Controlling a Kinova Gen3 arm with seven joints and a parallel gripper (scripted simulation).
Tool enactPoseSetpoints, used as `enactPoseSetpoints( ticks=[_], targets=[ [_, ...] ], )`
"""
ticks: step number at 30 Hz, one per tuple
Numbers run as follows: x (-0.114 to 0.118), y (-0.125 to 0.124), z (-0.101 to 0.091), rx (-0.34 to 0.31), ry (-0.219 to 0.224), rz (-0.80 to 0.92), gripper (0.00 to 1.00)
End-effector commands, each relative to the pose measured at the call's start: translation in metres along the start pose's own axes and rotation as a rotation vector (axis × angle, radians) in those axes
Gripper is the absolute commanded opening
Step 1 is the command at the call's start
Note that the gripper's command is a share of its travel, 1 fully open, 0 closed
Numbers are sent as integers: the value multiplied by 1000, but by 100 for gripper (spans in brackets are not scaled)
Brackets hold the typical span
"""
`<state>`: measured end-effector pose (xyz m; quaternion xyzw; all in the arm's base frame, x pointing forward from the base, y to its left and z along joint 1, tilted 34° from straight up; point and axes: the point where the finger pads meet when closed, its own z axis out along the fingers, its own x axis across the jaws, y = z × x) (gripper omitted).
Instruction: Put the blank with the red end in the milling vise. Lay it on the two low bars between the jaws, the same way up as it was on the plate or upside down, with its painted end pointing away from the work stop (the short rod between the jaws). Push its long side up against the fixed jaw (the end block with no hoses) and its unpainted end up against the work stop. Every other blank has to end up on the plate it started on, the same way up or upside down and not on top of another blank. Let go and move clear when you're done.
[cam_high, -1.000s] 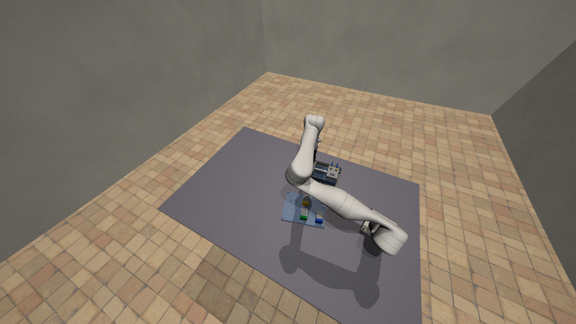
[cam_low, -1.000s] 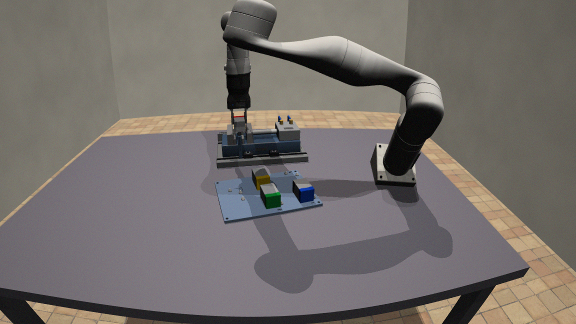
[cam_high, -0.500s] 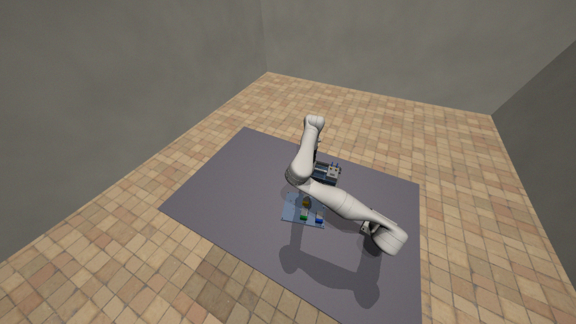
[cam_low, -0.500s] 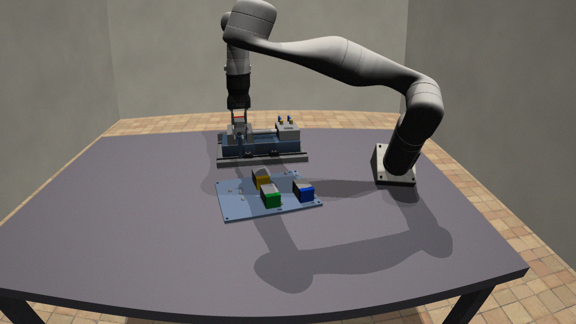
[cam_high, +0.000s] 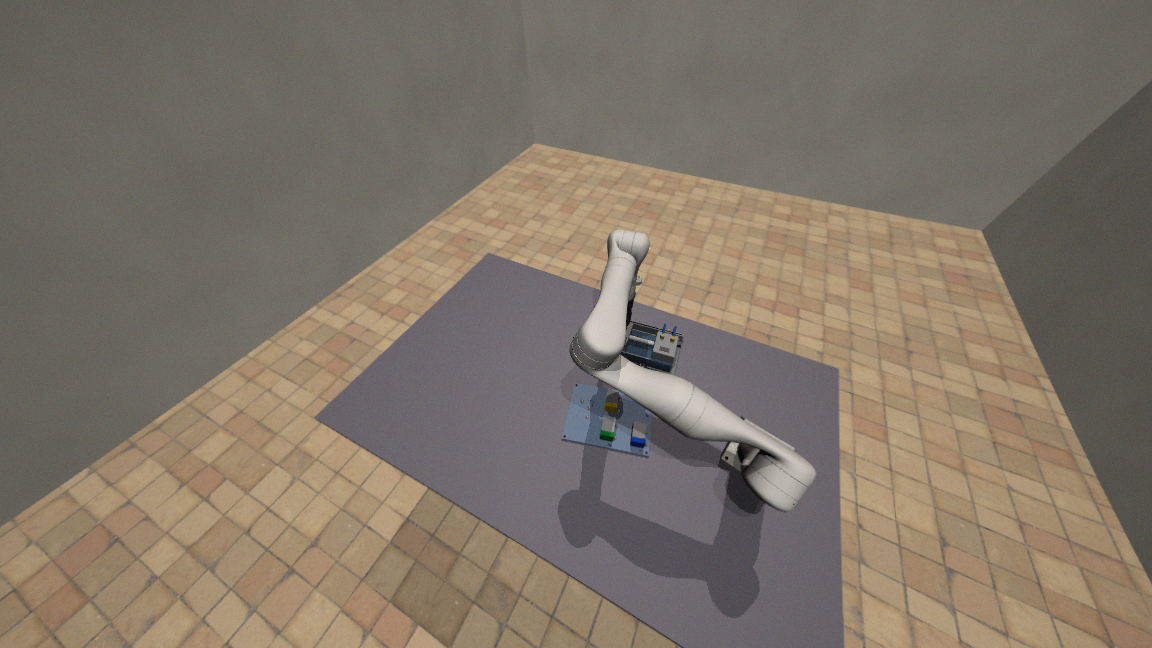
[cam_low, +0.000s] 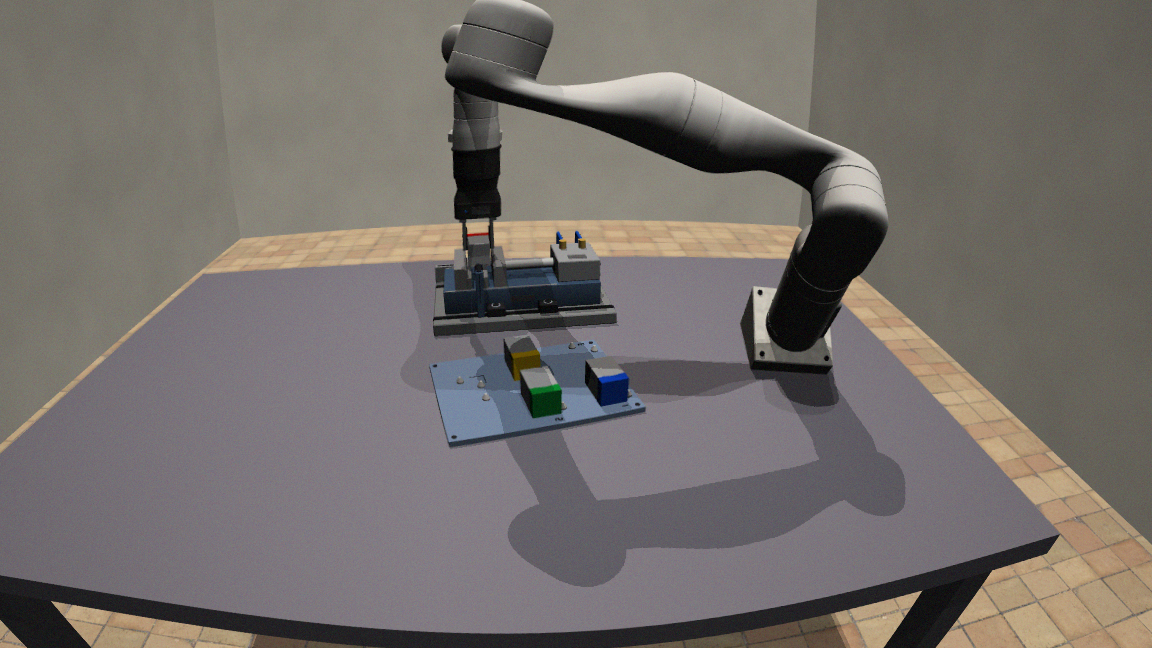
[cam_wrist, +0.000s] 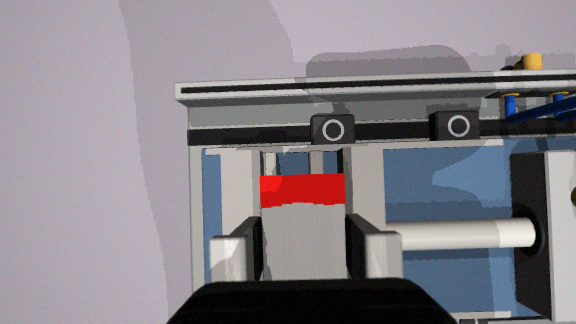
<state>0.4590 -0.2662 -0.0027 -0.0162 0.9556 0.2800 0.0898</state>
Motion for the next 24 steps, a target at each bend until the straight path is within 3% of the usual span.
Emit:
enactPoseSetpoints(
  ticks=[1,24],
  targets=[
    [0,0,-1,1,-1,0,0],
    [0,0,1,1,-1,0,0]
  ],
)
